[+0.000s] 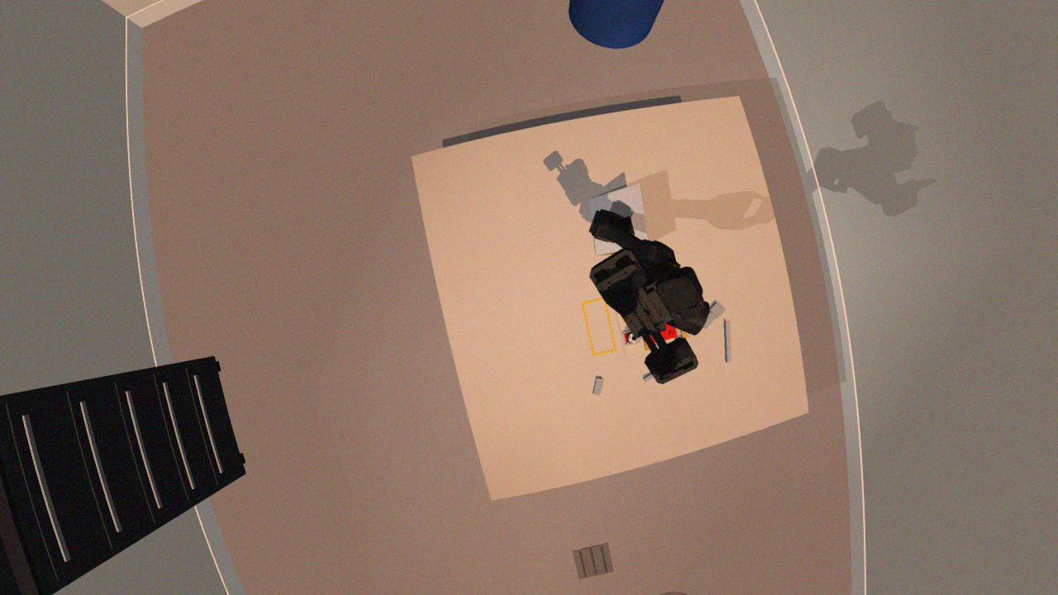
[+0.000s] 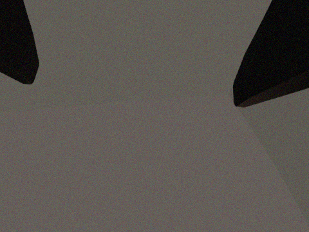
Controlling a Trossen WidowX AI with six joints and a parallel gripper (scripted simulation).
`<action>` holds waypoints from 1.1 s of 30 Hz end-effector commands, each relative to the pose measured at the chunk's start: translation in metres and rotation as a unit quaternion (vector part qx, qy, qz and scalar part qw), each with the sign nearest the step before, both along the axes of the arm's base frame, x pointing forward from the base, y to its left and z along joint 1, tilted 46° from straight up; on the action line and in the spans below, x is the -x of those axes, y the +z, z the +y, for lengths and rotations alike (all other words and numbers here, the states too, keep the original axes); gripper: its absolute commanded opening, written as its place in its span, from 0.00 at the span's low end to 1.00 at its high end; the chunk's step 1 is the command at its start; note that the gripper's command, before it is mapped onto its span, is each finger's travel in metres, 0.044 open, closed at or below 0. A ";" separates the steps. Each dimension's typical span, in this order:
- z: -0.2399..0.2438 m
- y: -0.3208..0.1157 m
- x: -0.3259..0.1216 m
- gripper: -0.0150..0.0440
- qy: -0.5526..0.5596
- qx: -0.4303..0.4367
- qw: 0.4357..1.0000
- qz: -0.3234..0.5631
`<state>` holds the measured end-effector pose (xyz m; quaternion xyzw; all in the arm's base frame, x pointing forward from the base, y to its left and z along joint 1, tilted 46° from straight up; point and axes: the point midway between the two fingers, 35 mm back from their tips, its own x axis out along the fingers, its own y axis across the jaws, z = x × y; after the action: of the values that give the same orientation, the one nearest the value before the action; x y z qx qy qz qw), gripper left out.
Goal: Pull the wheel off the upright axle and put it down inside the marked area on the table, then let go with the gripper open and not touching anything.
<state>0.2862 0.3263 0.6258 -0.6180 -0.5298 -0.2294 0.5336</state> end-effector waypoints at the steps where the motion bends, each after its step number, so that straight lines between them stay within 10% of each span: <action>1: -0.001 0.001 0.001 0.89 0.000 -0.002 1.000 -0.001; 4: -0.021 0.018 0.021 0.76 0.003 -0.029 1.000 -0.012; 33: -0.280 0.115 0.298 0.76 0.179 -0.369 0.878 -0.248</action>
<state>0.0075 0.0971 0.7421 -0.2522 -0.6314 -0.4270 0.5961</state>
